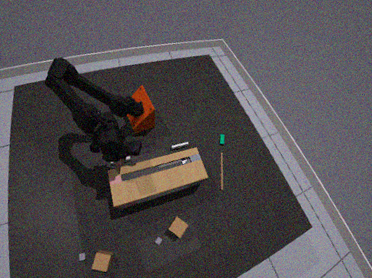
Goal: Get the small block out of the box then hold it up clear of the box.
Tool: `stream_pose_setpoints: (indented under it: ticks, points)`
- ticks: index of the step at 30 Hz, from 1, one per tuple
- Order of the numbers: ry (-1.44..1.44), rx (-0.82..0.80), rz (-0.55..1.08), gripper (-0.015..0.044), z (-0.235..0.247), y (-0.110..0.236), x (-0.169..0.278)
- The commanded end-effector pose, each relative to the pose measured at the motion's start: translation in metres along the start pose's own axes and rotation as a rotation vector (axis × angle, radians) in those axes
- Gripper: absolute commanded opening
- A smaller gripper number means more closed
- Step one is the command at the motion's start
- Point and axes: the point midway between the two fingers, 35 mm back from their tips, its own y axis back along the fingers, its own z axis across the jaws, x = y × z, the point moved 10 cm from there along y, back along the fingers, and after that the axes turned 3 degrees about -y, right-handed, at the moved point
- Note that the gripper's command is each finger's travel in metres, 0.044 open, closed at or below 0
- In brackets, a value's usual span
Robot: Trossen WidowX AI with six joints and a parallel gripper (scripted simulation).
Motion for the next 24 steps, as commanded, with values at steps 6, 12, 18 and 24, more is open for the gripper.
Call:
stream_pose_setpoints:
  ticks: [6,12,18,24]
  points:
    - [0.388,0.021,-0.009,0.0,0.003,0.007,-0.002]
    - [0.645,0.036,-0.01,0.0,0.006,0.012,-0.002]
    - [0.902,0.053,-0.01,0.0,0.008,0.016,-0.002]
    - [1.16,0.072,-0.008,0.0,0.01,0.021,-0.002]
